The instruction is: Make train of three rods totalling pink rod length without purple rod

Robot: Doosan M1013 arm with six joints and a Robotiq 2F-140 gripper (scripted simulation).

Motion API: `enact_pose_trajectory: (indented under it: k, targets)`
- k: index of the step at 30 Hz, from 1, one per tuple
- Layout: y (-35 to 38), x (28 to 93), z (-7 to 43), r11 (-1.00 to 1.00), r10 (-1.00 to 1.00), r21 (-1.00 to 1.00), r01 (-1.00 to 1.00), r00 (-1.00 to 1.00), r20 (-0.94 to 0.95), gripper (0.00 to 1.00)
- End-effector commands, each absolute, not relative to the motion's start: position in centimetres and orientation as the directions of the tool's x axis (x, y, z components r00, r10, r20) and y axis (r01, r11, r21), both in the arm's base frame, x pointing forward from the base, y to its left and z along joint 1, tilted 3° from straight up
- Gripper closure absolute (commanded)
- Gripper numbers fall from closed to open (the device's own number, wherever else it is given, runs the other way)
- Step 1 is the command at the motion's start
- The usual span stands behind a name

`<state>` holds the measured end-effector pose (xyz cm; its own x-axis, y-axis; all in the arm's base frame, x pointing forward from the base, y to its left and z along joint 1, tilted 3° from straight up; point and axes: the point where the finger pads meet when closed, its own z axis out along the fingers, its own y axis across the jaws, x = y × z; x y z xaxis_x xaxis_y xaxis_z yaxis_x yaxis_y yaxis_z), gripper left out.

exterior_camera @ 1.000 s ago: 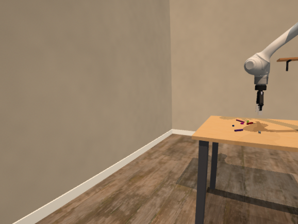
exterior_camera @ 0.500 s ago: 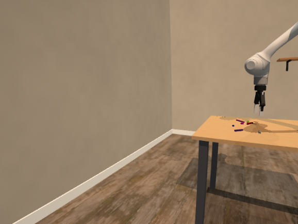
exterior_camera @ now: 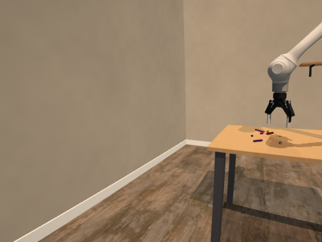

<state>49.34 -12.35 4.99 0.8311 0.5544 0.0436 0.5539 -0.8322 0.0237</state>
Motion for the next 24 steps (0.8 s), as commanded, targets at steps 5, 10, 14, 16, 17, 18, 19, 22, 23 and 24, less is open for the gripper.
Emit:
enact_pose_trajectory:
  k: [5, 10, 14, 16, 17, 18, 19, 22, 23, 24]
  targets:
    - [-8.7, 51.1, 5.1, -0.622, 0.783, 0.034, 0.782, 0.621, 0.041, 0.00]
    - [-6.0, 51.8, 5.2, -0.440, 0.898, 0.042, 0.897, 0.439, 0.033, 0.00]
    - [-3.7, 52.3, 5.3, -0.277, 0.961, 0.047, 0.960, 0.276, 0.025, 0.00]
    - [-2.6, 52.5, 5.3, -0.200, 0.980, 0.049, 0.978, 0.199, 0.021, 0.00]
    - [-2.4, 52.6, 5.3, -0.182, 0.983, 0.050, 0.982, 0.181, 0.020, 0.00]
    - [-2.3, 52.6, 5.3, -0.176, 0.984, 0.050, 0.983, 0.175, 0.020, 0.00]
    - [-2.3, 52.6, 5.3, -0.175, 0.985, 0.050, 0.983, 0.174, 0.020, 0.00]
    - [-2.3, 52.6, 5.3, -0.175, 0.985, 0.050, 0.983, 0.174, 0.020, 0.00]
    - [-2.3, 52.6, 5.3, -0.175, 0.985, 0.050, 0.983, 0.174, 0.020, 0.00]
    - [-2.3, 52.6, 5.3, -0.175, 0.985, 0.050, 0.983, 0.174, 0.020, 0.00]
